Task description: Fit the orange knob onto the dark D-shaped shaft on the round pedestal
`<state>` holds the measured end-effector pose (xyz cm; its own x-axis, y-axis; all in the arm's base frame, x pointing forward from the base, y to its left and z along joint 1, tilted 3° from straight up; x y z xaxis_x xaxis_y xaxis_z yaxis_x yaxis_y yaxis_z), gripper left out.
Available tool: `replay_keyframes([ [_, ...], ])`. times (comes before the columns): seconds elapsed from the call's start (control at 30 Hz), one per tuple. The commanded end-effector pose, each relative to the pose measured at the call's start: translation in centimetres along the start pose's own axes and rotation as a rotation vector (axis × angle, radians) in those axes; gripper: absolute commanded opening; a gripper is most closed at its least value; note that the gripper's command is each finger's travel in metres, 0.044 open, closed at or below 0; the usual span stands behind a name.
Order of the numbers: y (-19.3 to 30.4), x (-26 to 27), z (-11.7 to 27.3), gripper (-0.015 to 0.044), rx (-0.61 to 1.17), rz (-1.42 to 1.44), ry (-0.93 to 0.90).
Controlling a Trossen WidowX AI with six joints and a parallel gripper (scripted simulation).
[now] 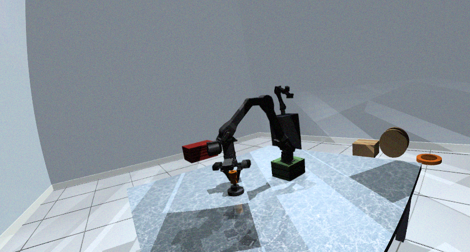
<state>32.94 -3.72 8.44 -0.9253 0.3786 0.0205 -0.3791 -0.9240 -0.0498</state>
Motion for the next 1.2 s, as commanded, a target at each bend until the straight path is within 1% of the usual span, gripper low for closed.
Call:
replay_keyframes([
  [0.0, -0.17, -0.46, 0.43, 0.0, -0.006, -0.844, 0.005],
  [0.13, -0.17, -0.66, 0.39, 0.0, -0.007, -0.957, 0.005],
  [1.17, 0.03, 0.11, 0.24, 0.0, -0.006, -0.957, 0.005],
])
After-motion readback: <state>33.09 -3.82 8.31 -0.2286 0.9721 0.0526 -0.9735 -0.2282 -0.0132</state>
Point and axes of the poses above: the point midway between the two fingers, 35 mm back from their tips, its own z axis back along the fingers, its own x axis across the jaws, y = z × x, the point moved 7 cm from there along z, back along the fingers, and after that the axes turned 15 degrees about z, right-handed, at the moved point
